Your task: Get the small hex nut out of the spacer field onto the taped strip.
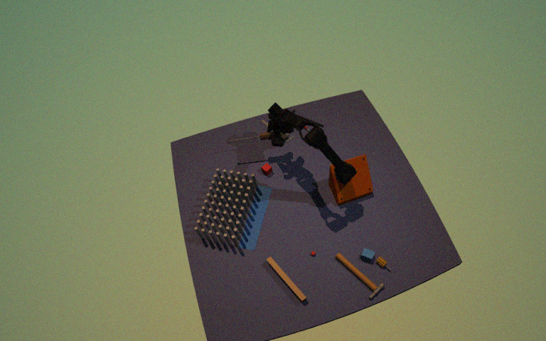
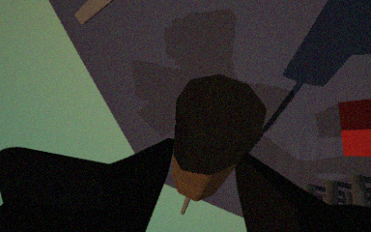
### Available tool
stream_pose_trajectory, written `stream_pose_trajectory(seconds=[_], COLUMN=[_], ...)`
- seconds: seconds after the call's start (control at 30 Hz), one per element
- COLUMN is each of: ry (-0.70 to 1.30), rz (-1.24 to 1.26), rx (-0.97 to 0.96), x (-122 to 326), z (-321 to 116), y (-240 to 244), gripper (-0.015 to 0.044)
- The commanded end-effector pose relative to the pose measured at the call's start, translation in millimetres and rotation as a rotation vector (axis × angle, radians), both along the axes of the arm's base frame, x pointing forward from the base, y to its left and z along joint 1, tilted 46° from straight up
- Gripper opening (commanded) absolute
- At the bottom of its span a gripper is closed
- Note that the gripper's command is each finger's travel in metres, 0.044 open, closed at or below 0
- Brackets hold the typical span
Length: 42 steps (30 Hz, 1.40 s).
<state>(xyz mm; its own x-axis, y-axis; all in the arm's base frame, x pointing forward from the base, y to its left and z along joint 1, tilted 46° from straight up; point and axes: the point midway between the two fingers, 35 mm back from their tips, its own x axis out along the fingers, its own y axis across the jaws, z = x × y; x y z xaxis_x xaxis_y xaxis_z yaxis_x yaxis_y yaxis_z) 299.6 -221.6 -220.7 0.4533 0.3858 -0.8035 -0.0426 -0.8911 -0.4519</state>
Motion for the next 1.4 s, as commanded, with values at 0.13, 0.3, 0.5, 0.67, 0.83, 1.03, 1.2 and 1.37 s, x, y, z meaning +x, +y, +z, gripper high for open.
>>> stream_pose_trajectory(seconds=[0.13, 0.3, 0.5, 0.67, 0.83, 1.03, 1.2, 1.37], ry=[-0.004, -0.004, -0.004, -0.004, -0.004, -0.004, -0.004, -0.004], rz=[-0.003, -0.003, -0.003, -0.003, -0.003, -0.003, -0.003, -0.003], rx=[0.004, 0.004, 0.004, 0.004, 0.004, 0.004, 0.005, 0.005], x=[0, 0, -1, -1, -2, -2, -3, -4], z=[-8, -12, -18, -22, -26, -31, -35, -39], y=[7, 12, 17, 21, 25, 30, 34, 39], gripper=[0.0, 0.0, 0.0, 0.0, 0.0, 0.0, 0.0, 0.0])
